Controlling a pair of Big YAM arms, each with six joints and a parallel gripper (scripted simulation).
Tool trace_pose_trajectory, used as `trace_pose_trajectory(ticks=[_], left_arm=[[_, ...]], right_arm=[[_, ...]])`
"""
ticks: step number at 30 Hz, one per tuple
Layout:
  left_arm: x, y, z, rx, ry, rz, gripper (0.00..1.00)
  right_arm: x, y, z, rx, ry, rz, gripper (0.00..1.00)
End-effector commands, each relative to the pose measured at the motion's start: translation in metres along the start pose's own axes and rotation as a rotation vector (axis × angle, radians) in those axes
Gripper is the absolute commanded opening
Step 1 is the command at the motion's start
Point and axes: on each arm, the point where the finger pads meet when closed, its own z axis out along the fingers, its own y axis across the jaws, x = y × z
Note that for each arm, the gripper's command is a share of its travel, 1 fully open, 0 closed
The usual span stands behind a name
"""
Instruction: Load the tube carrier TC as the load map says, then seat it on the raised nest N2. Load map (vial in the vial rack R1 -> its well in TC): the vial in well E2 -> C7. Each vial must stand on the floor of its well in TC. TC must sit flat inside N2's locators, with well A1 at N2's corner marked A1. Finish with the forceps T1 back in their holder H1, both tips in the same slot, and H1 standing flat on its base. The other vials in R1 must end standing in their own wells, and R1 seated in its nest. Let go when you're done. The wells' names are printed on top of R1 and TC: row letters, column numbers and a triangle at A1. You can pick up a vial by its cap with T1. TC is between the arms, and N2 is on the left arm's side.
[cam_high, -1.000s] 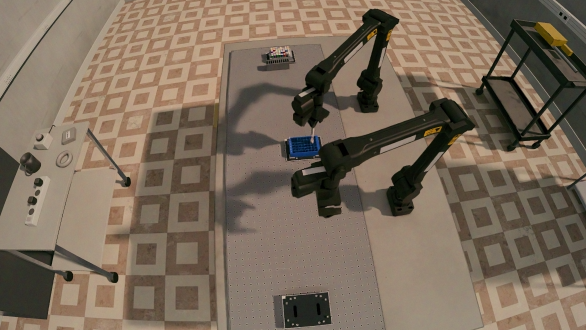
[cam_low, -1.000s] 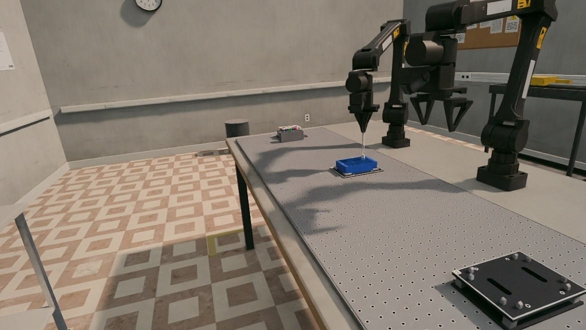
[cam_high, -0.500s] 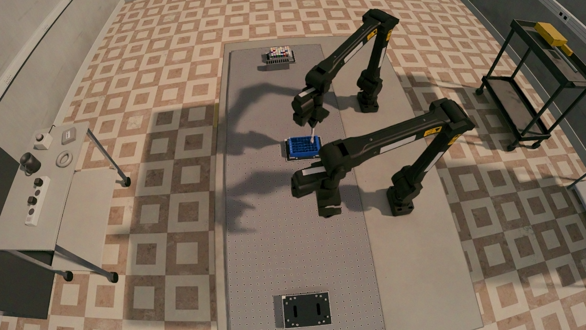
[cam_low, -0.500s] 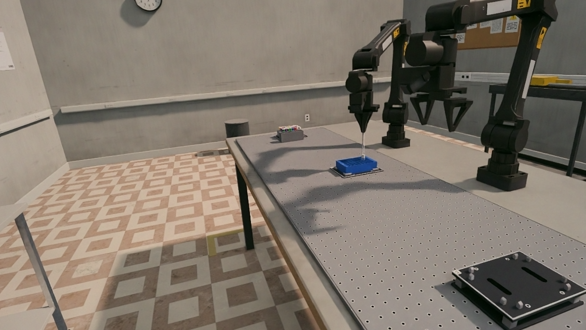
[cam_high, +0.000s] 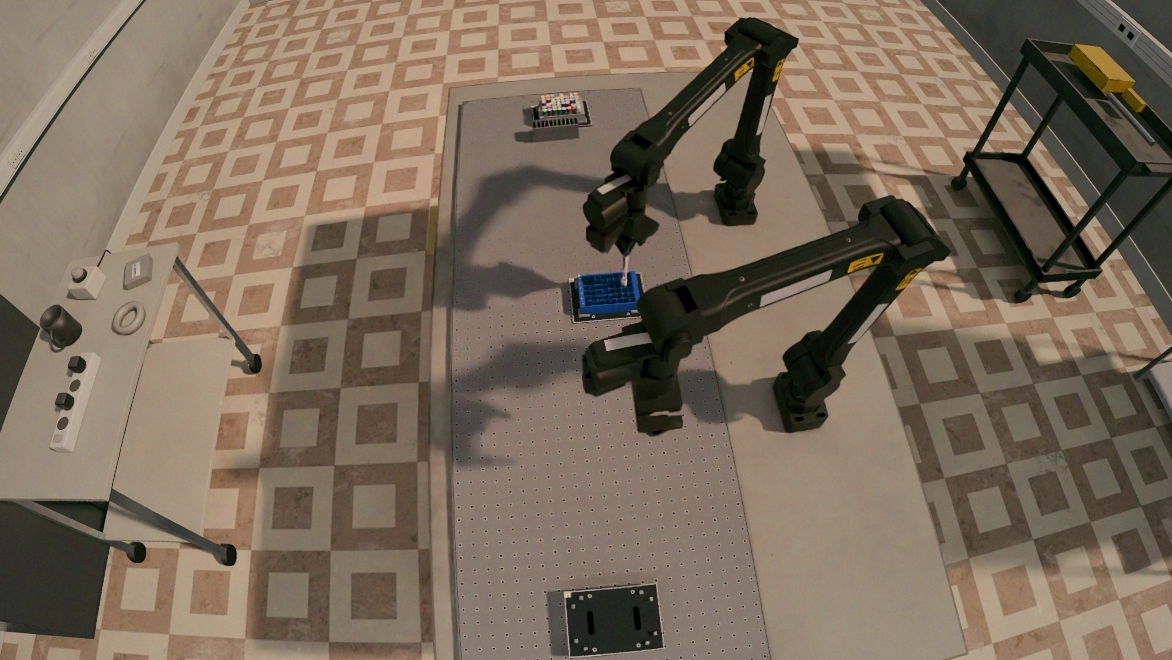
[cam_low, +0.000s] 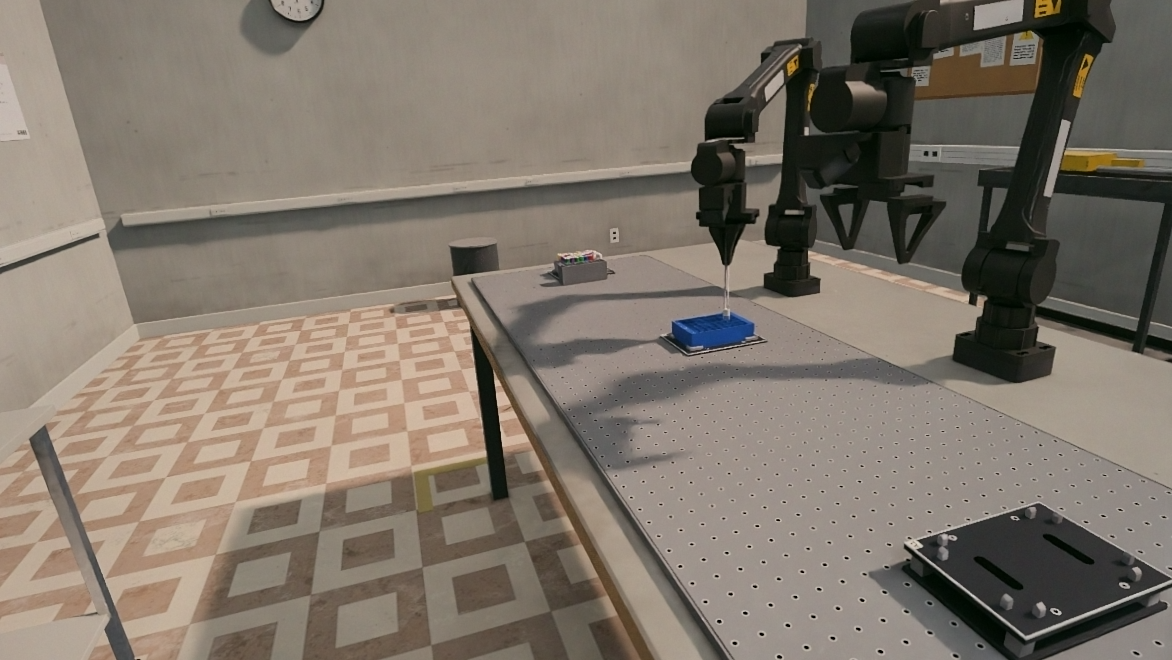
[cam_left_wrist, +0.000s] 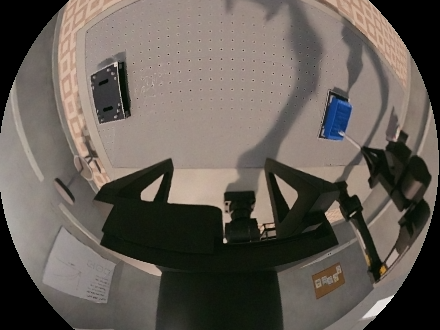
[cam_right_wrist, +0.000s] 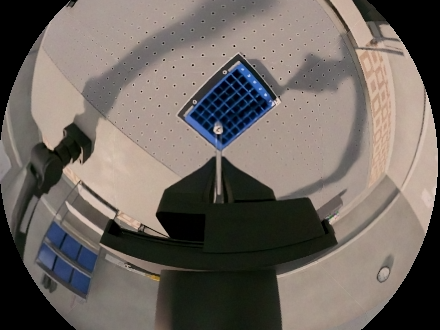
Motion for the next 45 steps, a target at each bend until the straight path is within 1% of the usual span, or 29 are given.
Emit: trace_pose_trajectory(ticks=[1, 37, 39, 45], left_arm=[[-0.008, 0.003, -0.014, -0.01, -0.034, -0.006, 1.0], [-0.008, 0.003, -0.014, -0.01, -0.034, -0.006, 1.0], [-0.008, 0.003, -0.014, -0.01, -0.034, -0.006, 1.0], [-0.008, 0.003, -0.014, -0.01, -0.034, -0.006, 1.0]], right_arm=[[-0.01, -0.005, -0.005, 0.0, -0.022, 0.001, 0.07], [-0.018, -0.006, -0.01, 0.002, -0.034, 0.001, 0.07], [-0.02, -0.006, -0.02, 0.003, -0.043, 0.001, 0.07], [-0.018, -0.006, -0.032, 0.005, -0.06, 0.001, 0.07]])
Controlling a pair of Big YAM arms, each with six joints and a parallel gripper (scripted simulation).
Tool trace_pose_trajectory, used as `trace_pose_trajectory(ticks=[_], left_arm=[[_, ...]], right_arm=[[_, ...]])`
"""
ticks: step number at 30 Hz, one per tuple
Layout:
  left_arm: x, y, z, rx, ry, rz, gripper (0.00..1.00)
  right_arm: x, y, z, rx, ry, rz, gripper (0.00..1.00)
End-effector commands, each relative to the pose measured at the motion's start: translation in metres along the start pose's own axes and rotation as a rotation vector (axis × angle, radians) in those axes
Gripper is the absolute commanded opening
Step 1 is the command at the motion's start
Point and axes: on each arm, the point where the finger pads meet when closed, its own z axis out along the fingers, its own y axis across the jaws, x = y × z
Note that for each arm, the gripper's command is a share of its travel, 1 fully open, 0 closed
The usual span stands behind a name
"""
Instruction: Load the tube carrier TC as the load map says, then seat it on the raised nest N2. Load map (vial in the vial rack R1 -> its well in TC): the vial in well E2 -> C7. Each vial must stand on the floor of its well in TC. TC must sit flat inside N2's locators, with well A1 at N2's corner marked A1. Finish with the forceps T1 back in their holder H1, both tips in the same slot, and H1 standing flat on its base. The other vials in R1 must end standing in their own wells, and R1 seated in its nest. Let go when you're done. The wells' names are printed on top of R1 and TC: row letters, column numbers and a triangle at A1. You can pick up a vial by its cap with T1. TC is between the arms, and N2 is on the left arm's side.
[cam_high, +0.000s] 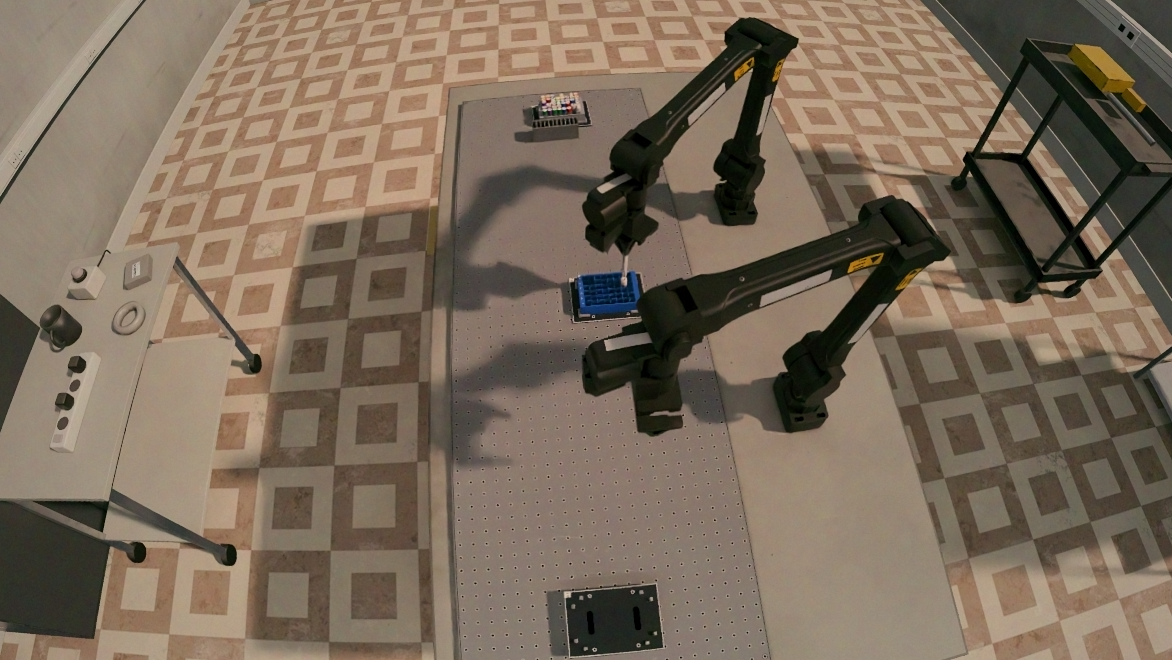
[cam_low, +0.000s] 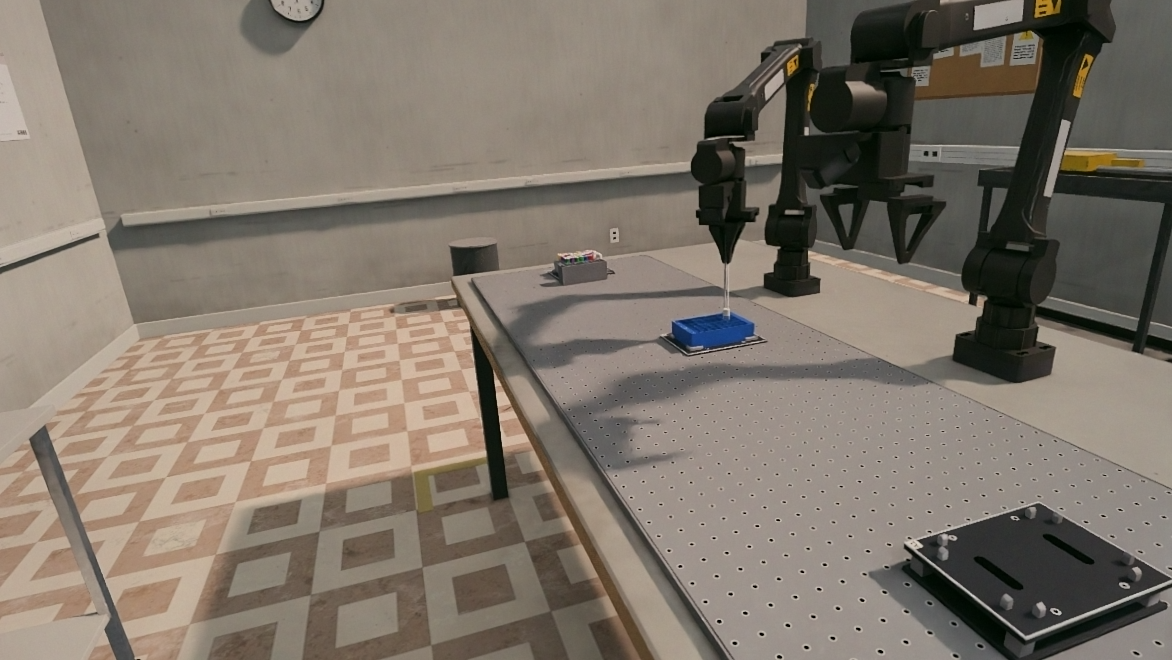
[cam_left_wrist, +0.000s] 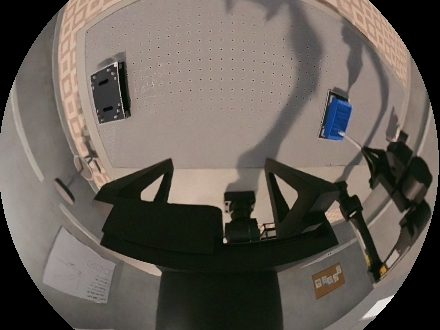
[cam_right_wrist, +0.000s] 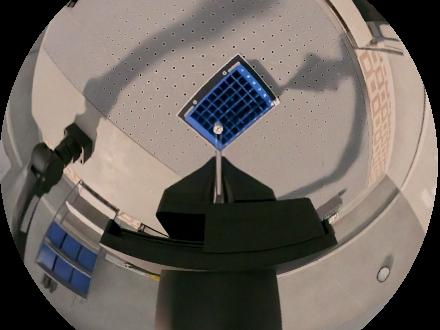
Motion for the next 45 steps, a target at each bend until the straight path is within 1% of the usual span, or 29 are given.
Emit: trace_pose_trajectory(ticks=[1, 3, 4, 10, 12, 15, 18, 20, 21, 23, 29, 32, 35, 37, 38, 39, 44, 45], left_arm=[[-0.008, 0.003, -0.014, -0.01, -0.034, -0.006, 1.0], [-0.008, 0.003, -0.014, -0.01, -0.034, -0.006, 1.0], [-0.008, 0.003, -0.014, -0.01, -0.034, -0.006, 1.0], [-0.008, 0.003, -0.014, -0.01, -0.034, -0.006, 1.0], [-0.008, 0.003, -0.014, -0.01, -0.034, -0.006, 1.0], [-0.008, 0.003, -0.014, -0.01, -0.034, -0.006, 1.0], [-0.008, 0.003, -0.014, -0.01, -0.034, -0.006, 1.0], [-0.008, 0.003, -0.014, -0.01, -0.034, -0.006, 1.0], [-0.008, 0.003, -0.014, -0.01, -0.034, -0.006, 1.0], [-0.008, 0.003, -0.014, -0.01, -0.034, -0.006, 1.0], [-0.008, 0.003, -0.014, -0.01, -0.034, -0.006, 1.0], [-0.008, 0.003, -0.014, -0.01, -0.034, -0.006, 1.0], [-0.008, 0.003, -0.014, -0.01, -0.034, -0.006, 1.0], [-0.008, 0.003, -0.014, -0.01, -0.034, -0.006, 1.0], [-0.008, 0.003, -0.014, -0.01, -0.034, -0.006, 1.0], [-0.008, 0.003, -0.014, -0.01, -0.034, -0.006, 1.0], [-0.008, 0.003, -0.014, -0.01, -0.034, -0.006, 1.0], [-0.008, 0.003, -0.014, -0.01, -0.034, -0.006, 1.0]], right_arm=[[-0.017, -0.006, -0.03, 0.005, -0.062, 0.001, 0.07], [-0.017, -0.006, -0.03, 0.005, -0.062, 0.001, 0.07], [-0.017, -0.006, -0.025, 0.004, -0.05, 0.001, 0.07], [-0.017, -0.006, -0.036, 0.006, -0.065, 0.001, 0.07], [-0.017, -0.006, -0.036, 0.005, -0.062, 0.001, 0.07], [0.006, -0.009, -0.017, -0.001, -0.014, 0.102, 0.07], [0.008, -0.013, -0.013, -0.001, -0.005, 0.182, 0.07], [0.008, -0.013, -0.013, -0.001, -0.005, 0.182, 0.07], [0.009, -0.014, -0.009, -0.002, 0.007, 0.209, 0.07], [0.012, -0.017, -0.017, 0.0, -0.011, 0.262, 0.07], [0.018, -0.025, -0.017, 0.002, -0.013, 0.422, 0.07], [0.021, -0.029, -0.013, 0.004, 0.002, 0.502, 0.07], [0.024, -0.033, -0.017, 0.006, -0.011, 0.582, 0.07], [0.024, -0.033, -0.017, 0.006, -0.011, 0.582, 0.07], [0.021, -0.033, -0.017, 0.007, -0.011, 0.602, 0.07], [0.026, -0.036, -0.015, 0.007, -0.007, 0.635, 0.07], [0.031, -0.043, -0.015, 0.012, -0.002, 0.769, 0.07], [0.032, -0.044, -0.014, 0.012, 0.0, 0.772, 0.07]])
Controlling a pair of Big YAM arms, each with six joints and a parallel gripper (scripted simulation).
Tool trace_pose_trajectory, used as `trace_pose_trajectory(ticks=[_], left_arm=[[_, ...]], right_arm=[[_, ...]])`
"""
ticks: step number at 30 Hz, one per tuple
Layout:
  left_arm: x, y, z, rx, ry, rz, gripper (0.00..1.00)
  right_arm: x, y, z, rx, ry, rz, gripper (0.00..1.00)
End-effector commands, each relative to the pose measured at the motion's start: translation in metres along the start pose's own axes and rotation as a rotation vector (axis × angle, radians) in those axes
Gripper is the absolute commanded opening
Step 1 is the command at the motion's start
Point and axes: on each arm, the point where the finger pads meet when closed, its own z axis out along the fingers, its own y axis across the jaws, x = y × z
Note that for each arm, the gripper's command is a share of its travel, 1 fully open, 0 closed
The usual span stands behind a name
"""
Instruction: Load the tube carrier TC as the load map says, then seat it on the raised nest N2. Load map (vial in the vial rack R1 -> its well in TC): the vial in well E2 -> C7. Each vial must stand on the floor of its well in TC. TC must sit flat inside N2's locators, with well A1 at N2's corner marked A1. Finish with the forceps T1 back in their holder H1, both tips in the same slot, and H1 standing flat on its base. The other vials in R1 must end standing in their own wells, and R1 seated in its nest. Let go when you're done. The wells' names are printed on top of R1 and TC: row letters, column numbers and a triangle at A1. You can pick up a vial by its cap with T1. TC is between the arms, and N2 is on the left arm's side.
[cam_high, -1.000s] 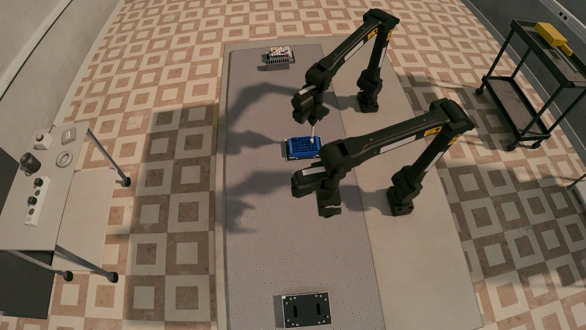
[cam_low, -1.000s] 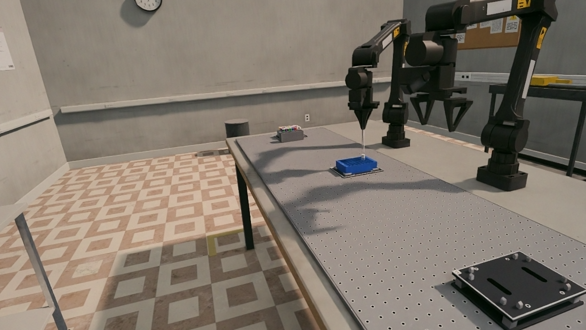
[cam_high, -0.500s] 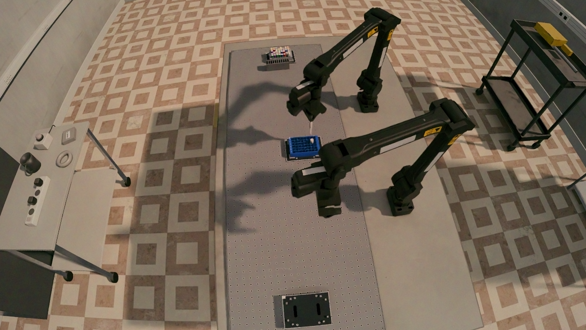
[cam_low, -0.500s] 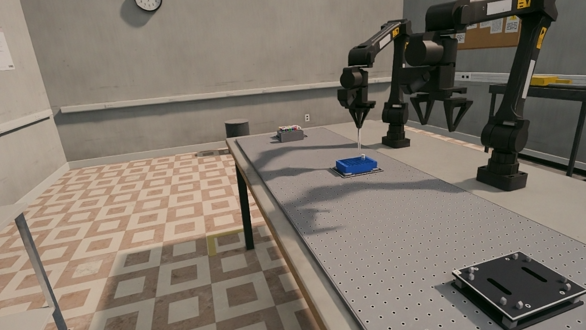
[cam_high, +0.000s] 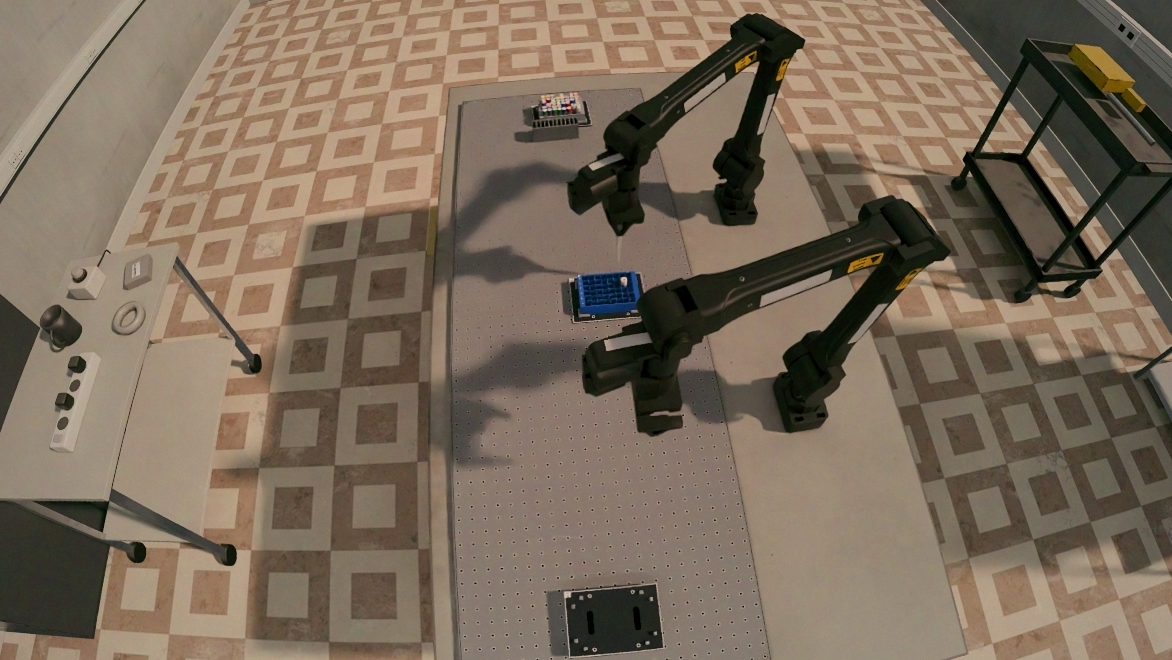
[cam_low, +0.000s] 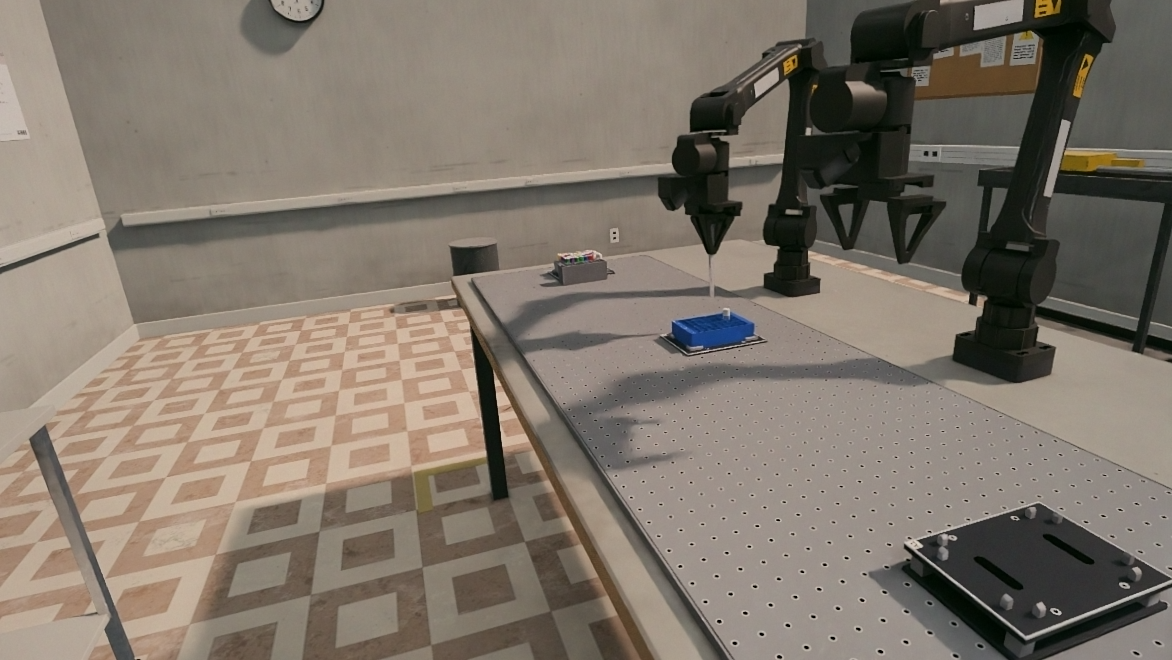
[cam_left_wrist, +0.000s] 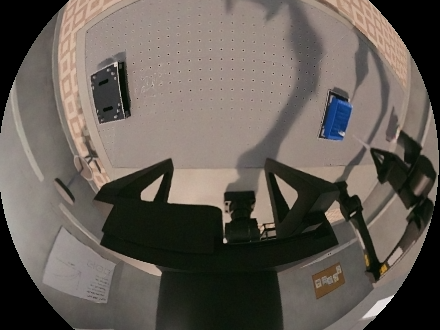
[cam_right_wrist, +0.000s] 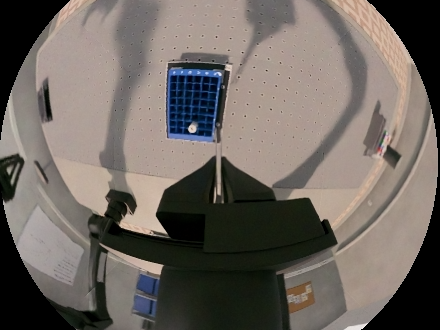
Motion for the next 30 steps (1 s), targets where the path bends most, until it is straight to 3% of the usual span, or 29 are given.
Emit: trace_pose_trajectory(ticks=[1, 30], left_arm=[[-0.008, 0.003, -0.014, -0.01, -0.034, -0.006, 1.0], [-0.008, 0.003, -0.014, -0.01, -0.034, -0.006, 1.0]], right_arm=[[0.0, -0.01, -0.003, 0.005, -0.002, 0.105, 0.07], [-0.001, -0.052, -0.007, 0.01, -0.011, 0.083, 0.07]])
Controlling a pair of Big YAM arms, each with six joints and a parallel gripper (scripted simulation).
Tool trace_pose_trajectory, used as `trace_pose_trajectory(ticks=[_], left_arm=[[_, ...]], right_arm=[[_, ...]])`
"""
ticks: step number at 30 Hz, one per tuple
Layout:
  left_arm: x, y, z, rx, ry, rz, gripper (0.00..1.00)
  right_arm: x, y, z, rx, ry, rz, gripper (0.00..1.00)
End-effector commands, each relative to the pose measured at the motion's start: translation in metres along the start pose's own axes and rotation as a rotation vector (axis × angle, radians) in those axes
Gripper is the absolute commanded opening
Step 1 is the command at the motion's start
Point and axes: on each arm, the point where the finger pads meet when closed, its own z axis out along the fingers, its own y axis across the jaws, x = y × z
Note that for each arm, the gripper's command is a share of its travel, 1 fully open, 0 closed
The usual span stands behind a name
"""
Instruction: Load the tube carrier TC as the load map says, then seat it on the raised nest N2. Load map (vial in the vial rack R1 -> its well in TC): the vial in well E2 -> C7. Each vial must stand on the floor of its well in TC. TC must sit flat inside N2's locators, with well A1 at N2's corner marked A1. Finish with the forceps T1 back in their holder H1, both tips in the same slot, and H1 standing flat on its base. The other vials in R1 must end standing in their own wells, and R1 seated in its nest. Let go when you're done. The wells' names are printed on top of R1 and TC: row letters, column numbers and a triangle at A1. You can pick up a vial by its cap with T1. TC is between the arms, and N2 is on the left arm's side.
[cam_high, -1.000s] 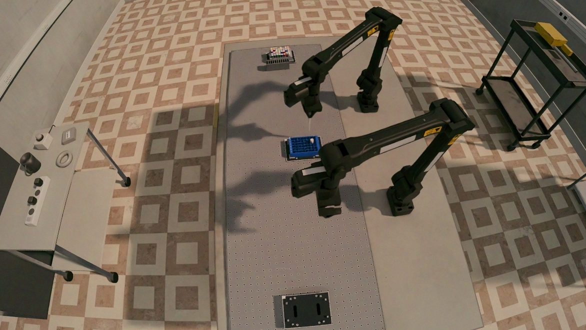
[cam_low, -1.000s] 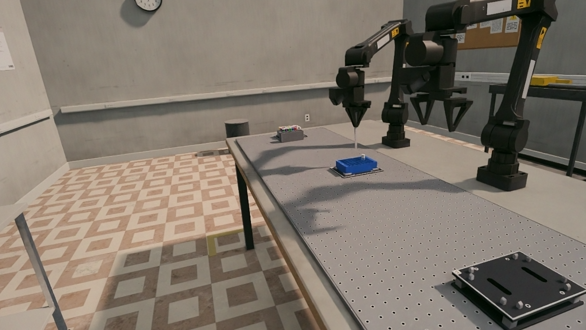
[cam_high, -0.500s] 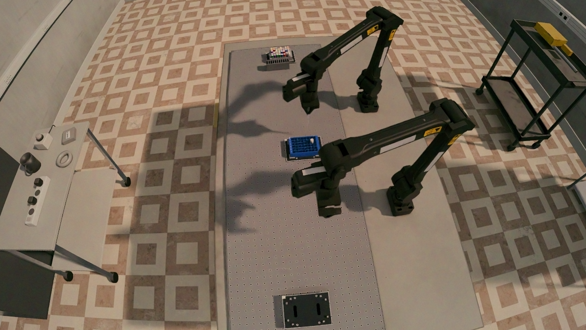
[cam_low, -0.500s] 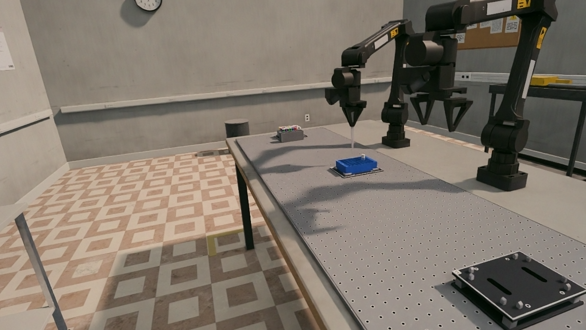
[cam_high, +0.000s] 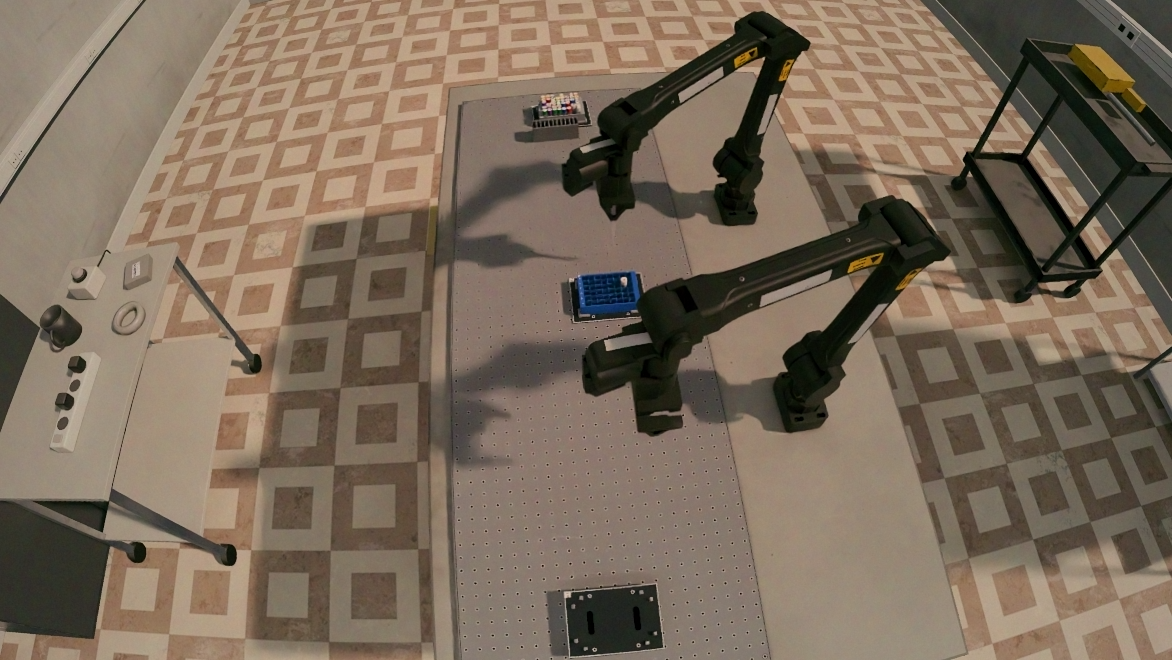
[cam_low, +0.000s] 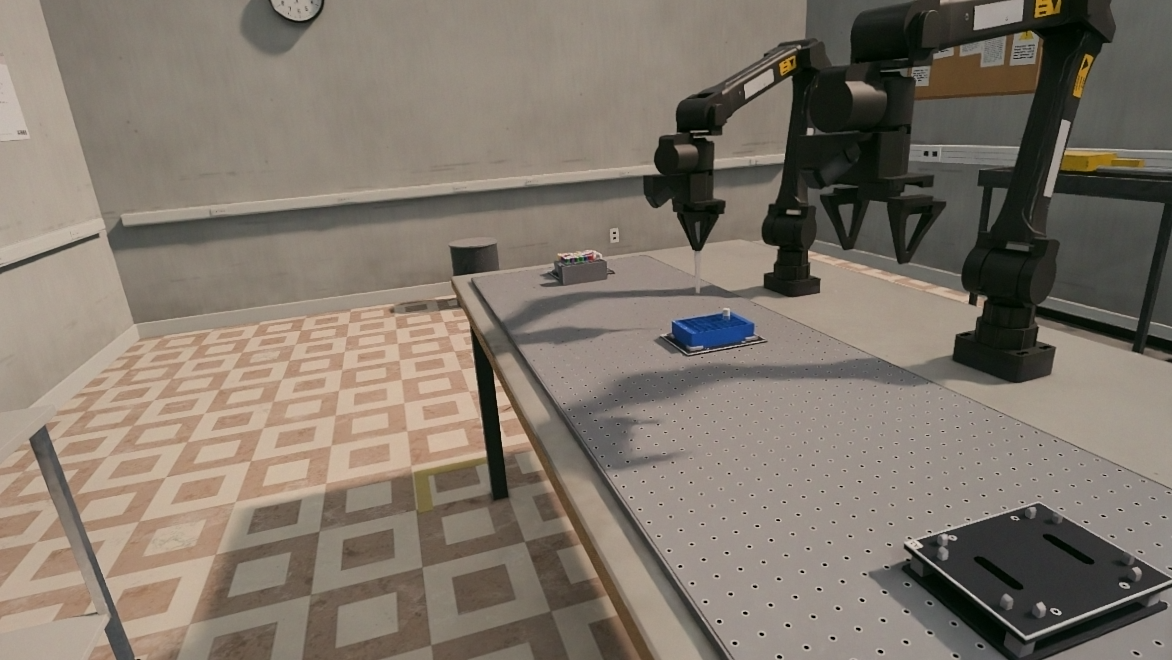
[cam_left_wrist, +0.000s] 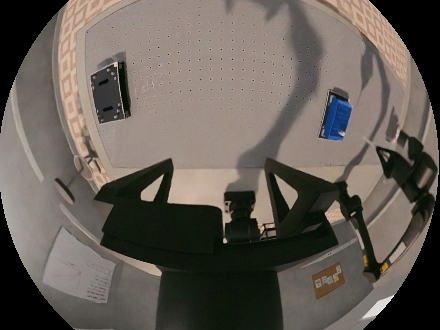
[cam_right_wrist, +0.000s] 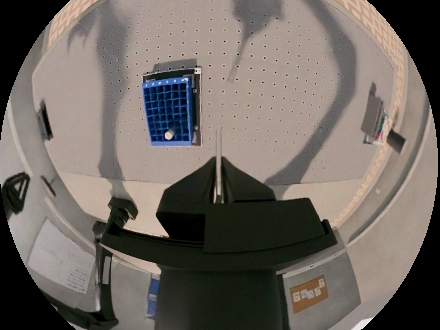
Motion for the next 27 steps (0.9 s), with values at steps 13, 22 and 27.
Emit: trace_pose_trajectory(ticks=[13, 22, 27], left_arm=[[-0.008, 0.003, -0.014, -0.01, -0.034, -0.006, 1.0], [-0.008, 0.003, -0.014, -0.01, -0.034, -0.006, 1.0], [-0.008, 0.003, -0.014, -0.01, -0.034, -0.006, 1.0]], right_arm=[[-0.002, -0.026, -0.005, 0.003, -0.006, -0.007, 0.07], [-0.005, -0.04, -0.008, 0.001, -0.013, -0.007, 0.07], [-0.004, -0.049, -0.004, 0.004, -0.001, -0.007, 0.07]])
